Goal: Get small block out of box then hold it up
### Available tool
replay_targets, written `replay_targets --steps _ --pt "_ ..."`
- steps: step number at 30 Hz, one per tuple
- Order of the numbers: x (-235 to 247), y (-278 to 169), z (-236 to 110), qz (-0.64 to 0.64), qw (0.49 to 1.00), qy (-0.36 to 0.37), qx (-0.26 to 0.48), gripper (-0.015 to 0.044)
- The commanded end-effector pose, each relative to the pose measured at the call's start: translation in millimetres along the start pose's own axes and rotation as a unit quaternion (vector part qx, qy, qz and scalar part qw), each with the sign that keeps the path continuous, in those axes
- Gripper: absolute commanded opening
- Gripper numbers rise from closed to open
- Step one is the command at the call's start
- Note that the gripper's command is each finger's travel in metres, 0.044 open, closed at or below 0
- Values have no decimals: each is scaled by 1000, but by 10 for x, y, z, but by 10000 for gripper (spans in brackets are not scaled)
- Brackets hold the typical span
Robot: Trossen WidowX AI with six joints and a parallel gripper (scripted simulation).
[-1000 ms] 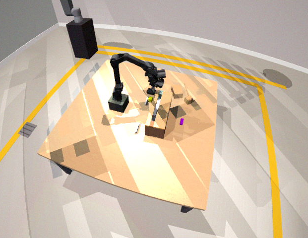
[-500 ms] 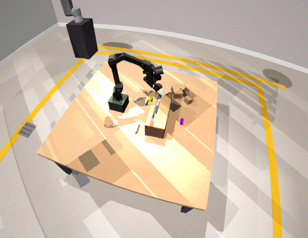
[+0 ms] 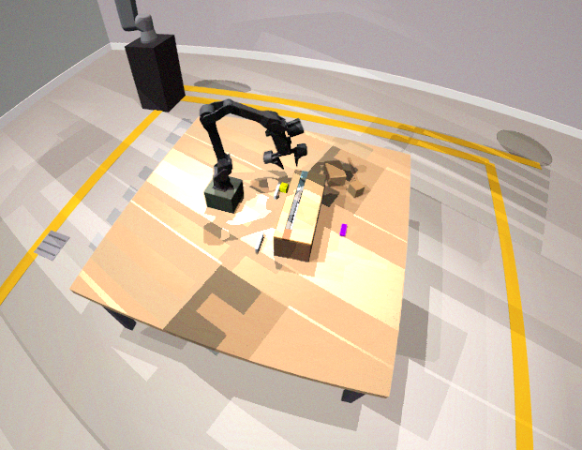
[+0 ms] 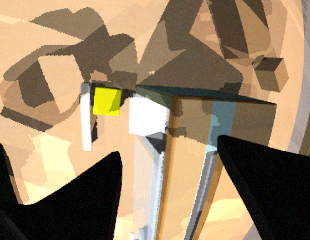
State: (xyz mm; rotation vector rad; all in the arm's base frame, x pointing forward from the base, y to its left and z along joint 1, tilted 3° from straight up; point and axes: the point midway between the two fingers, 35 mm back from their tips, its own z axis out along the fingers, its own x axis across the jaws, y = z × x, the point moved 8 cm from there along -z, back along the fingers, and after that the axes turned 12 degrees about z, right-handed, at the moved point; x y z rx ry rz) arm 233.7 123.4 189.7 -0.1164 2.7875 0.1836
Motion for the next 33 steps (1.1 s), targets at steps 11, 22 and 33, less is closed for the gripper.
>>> replay_targets --steps 11,22,33 --pt "246 165 -71 -629 774 -27 64 285" --pt "246 165 -71 -629 774 -27 64 285" --pt "511 151 747 -627 776 -25 63 285"
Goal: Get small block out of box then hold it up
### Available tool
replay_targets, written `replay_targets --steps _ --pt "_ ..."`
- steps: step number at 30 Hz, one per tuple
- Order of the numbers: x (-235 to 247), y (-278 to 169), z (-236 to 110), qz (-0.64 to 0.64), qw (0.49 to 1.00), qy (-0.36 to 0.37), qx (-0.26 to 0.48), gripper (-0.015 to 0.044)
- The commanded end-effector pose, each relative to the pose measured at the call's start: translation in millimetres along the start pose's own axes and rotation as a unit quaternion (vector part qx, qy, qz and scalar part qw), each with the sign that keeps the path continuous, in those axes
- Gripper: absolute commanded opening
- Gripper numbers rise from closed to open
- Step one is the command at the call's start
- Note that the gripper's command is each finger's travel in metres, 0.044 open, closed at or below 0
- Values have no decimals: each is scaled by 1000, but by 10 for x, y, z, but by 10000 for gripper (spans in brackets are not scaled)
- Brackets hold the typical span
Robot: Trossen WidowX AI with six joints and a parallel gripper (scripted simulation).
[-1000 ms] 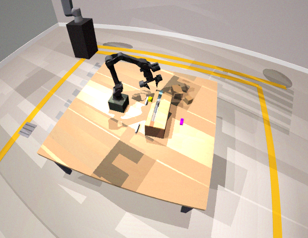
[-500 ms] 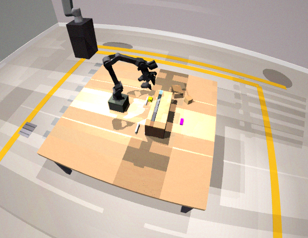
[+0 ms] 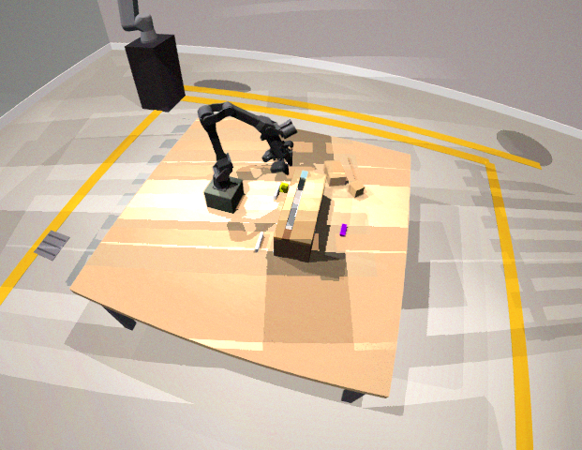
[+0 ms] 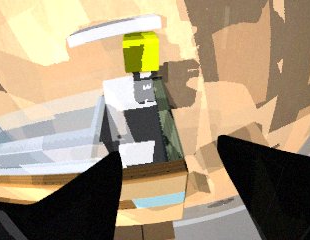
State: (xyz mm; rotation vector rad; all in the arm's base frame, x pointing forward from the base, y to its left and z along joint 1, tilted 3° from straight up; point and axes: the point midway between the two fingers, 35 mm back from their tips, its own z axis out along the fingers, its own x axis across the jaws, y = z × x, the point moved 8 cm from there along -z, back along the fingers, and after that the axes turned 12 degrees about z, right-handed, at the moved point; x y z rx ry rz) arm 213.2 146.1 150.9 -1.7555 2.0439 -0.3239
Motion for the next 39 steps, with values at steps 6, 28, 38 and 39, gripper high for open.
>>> replay_targets --steps 6,28,38,39 --pt "105 287 466 -6 1000 8 -4 285" --pt "134 397 782 -6 1000 8 -4 285" --pt "163 462 923 -7 1000 8 -4 285" --pt "167 469 937 -7 1000 8 -4 285"
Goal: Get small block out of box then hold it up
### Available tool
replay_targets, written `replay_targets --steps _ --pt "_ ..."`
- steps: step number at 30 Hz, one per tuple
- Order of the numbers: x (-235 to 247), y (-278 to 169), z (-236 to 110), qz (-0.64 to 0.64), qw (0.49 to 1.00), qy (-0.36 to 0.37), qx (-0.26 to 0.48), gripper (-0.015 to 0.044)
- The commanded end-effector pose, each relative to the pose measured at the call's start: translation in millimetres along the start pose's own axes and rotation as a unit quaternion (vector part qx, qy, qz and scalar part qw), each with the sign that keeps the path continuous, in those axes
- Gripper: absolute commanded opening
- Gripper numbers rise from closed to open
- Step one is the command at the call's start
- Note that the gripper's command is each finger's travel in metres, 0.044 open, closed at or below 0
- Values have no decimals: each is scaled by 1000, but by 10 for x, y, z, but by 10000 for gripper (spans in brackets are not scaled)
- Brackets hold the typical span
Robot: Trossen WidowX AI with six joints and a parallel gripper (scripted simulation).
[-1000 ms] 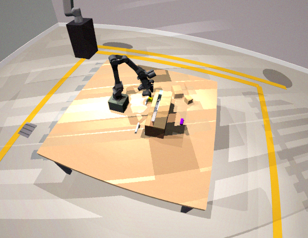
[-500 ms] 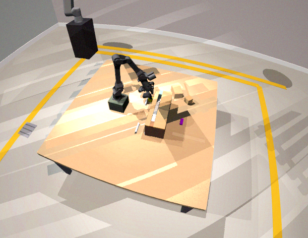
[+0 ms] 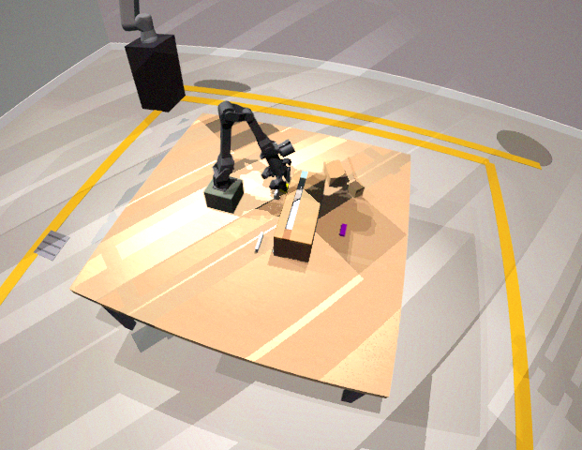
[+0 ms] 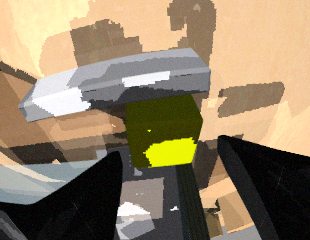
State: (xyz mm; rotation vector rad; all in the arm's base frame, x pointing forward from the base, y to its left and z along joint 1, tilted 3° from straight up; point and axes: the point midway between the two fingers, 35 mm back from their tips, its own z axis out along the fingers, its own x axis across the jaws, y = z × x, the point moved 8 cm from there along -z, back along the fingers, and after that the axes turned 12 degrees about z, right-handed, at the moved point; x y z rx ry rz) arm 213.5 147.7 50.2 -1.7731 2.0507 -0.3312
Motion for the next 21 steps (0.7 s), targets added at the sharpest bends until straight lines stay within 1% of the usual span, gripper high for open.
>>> replay_targets --steps 1,8,16,19,21 --pt "20 32 58 -2 1000 1 0 285" --pt "39 70 131 -2 1000 1 0 285" --pt "39 70 131 -2 1000 1 0 75" --pt "39 70 131 -2 1000 1 0 55" --pt "33 57 109 -2 1000 1 0 3"
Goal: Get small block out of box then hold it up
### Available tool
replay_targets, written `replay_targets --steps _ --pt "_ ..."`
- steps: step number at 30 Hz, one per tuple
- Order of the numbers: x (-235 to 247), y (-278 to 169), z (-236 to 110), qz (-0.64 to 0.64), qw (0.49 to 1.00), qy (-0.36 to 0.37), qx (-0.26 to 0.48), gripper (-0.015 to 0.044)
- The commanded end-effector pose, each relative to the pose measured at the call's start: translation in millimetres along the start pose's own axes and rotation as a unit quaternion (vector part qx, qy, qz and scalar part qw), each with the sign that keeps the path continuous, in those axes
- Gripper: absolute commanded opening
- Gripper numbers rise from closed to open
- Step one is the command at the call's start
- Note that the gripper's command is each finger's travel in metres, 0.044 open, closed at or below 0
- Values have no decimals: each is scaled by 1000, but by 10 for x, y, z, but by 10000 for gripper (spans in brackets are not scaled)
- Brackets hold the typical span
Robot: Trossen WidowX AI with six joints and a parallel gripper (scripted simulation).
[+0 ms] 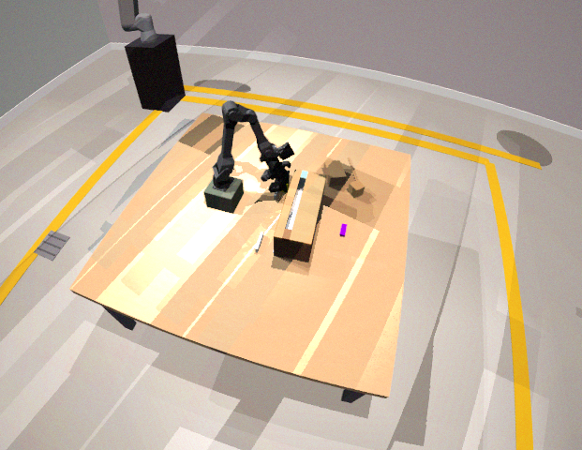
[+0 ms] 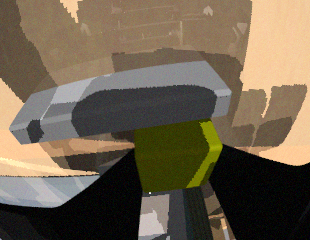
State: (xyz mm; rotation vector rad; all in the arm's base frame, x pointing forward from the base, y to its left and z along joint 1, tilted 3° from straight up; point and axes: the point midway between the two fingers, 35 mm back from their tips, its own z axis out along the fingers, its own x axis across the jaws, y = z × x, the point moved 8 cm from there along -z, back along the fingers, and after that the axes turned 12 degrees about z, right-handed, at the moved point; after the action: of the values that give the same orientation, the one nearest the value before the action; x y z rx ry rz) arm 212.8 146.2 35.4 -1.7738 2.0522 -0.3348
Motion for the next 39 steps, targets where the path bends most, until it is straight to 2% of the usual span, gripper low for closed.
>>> replay_targets --steps 1,14,19,39 --pt "-11 -26 -45 -2 1000 0 0 0" --pt "-58 -243 -540 0 1000 0 0 0" --pt "-54 -262 -592 -5 1000 -3 0 0" --pt "124 -446 -1360 -162 983 -89 9 0"
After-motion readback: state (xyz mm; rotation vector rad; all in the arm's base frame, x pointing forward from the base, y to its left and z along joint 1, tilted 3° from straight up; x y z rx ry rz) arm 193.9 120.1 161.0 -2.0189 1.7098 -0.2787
